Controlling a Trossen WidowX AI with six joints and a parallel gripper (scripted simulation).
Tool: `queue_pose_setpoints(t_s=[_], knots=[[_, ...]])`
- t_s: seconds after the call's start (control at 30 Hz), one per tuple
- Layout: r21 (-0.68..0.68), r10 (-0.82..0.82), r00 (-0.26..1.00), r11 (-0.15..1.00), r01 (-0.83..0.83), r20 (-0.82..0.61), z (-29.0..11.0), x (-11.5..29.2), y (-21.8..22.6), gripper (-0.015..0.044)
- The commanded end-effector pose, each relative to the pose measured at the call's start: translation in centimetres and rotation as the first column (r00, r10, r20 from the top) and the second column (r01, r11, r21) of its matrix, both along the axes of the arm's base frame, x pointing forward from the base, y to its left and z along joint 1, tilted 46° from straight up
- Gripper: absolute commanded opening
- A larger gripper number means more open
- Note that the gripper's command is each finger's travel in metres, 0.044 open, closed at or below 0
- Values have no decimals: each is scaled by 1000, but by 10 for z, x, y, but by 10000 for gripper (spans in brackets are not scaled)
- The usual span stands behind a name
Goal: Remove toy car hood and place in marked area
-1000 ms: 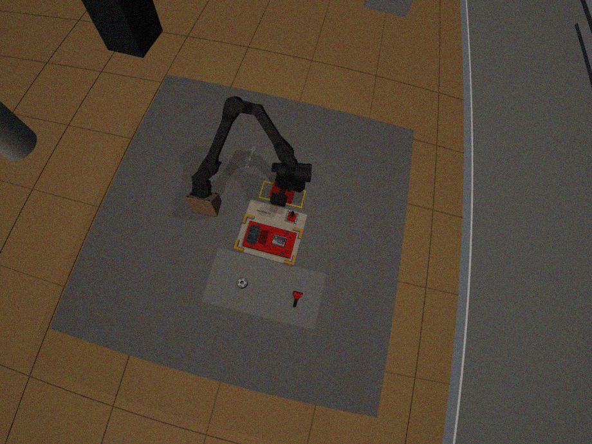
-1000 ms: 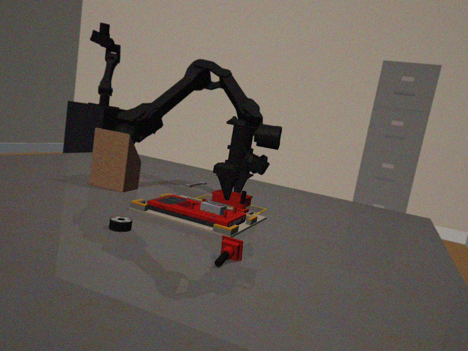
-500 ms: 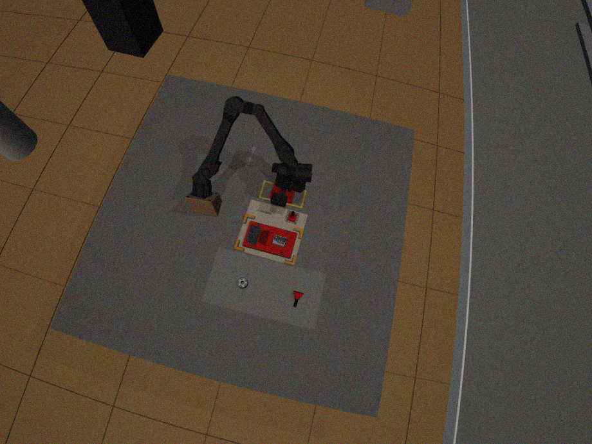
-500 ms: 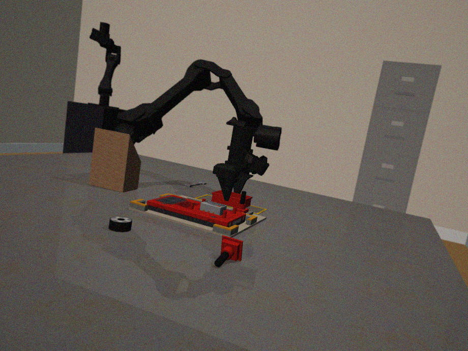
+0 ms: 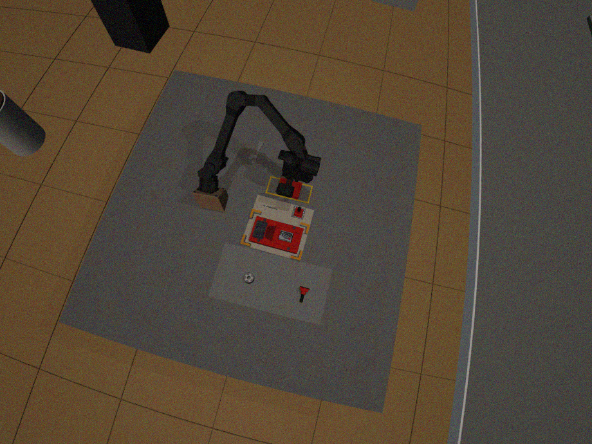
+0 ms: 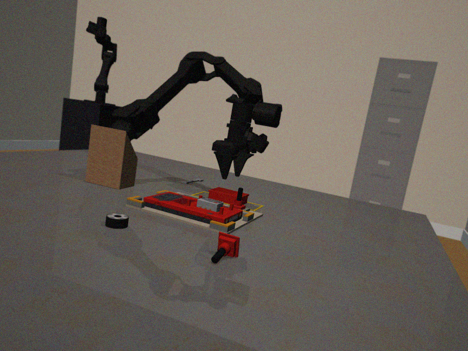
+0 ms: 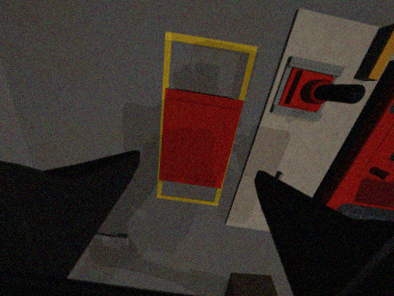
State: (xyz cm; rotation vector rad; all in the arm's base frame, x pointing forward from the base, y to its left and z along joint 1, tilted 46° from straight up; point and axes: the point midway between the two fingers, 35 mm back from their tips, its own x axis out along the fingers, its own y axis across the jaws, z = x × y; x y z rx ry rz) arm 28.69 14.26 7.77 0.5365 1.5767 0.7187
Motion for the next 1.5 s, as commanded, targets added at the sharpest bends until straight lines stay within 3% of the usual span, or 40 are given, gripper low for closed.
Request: queue_pose_setpoints(t_s=[0.0,1.47], knots=[[6,1,1000,1000,-1,12,15,2,-11,440],[6,1,1000,1000,-1,12,15,2,-11,440]])
